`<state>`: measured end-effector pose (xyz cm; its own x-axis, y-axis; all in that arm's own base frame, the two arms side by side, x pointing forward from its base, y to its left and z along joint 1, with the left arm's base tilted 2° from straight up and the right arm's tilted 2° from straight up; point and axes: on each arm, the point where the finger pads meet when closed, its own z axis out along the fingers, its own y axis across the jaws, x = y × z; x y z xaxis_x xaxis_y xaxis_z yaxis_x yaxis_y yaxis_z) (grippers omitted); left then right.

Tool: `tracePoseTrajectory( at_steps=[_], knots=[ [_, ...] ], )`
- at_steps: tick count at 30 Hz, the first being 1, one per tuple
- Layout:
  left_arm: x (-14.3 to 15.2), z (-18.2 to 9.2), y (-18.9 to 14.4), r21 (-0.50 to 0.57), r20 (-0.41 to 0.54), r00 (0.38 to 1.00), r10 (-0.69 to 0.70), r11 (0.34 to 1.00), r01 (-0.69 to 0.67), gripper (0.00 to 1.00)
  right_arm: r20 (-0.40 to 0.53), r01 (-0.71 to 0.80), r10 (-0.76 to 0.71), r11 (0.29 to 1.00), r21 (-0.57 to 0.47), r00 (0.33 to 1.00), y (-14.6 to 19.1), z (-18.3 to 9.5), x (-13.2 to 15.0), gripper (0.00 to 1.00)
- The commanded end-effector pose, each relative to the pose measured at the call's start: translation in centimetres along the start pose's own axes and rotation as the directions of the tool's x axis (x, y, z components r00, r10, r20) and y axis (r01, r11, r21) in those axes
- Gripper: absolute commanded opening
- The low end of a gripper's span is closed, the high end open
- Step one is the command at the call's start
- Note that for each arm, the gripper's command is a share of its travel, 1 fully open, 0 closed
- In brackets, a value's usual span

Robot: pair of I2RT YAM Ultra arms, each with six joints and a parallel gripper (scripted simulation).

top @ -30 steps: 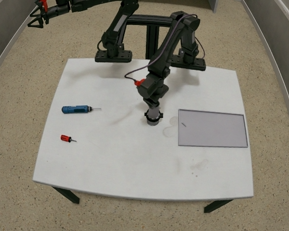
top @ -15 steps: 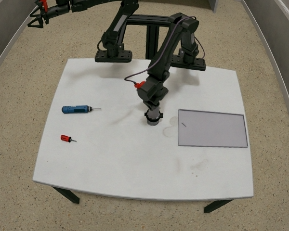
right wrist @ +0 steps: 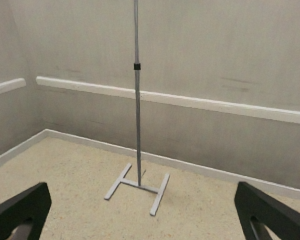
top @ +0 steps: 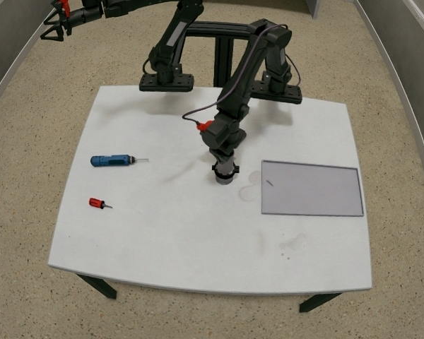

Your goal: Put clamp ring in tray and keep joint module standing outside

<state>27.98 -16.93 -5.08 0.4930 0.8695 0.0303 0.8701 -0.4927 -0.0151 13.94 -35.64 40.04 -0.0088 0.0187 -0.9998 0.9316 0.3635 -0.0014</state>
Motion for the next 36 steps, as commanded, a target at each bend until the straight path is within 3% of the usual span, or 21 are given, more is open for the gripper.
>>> tracePoseTrajectory(
  at_steps=[1, 9, 10, 26, 27, 36],
  knots=[
    [-0.14, -0.38, 0.54, -0.021, 0.004, 1.0, 0.004, 1.0, -0.004, 0.8, 0.025, 0.001, -0.001, 1.0, -0.001, 1.0, 0.08, -0.21, -0.89, 1.0],
    [-0.14, -0.38, 0.54, -0.021, 0.004, 1.0, 0.004, 1.0, -0.004, 0.8, 0.025, 0.001, -0.001, 1.0, -0.001, 1.0, 0.08, -0.21, -0.89, 1.0],
    [-0.14, -0.38, 0.54, -0.021, 0.004, 1.0, 0.004, 1.0, -0.004, 0.72, 0.025, 0.001, -0.001, 1.0, -0.001, 1.0, 0.08, -0.21, -0.89, 1.0],
    [-0.14, -0.38, 0.54, -0.021, 0.004, 1.0, 0.004, 1.0, -0.004, 0.72, 0.025, 0.001, -0.001, 1.0, -0.001, 1.0, 0.08, -0.21, -0.89, 1.0],
    [-0.14, -0.38, 0.54, -0.021, 0.004, 1.0, 0.004, 1.0, -0.004, 0.64, 0.025, 0.001, -0.001, 1.0, -0.001, 1.0, 0.08, -0.21, -0.89, 1.0],
    [-0.14, -0.38, 0.54, -0.021, 0.004, 1.0, 0.004, 1.0, -0.004, 0.64, 0.025, 0.001, -0.001, 1.0, -0.001, 1.0, 0.08, -0.21, -0.89, 1.0]
  ],
)
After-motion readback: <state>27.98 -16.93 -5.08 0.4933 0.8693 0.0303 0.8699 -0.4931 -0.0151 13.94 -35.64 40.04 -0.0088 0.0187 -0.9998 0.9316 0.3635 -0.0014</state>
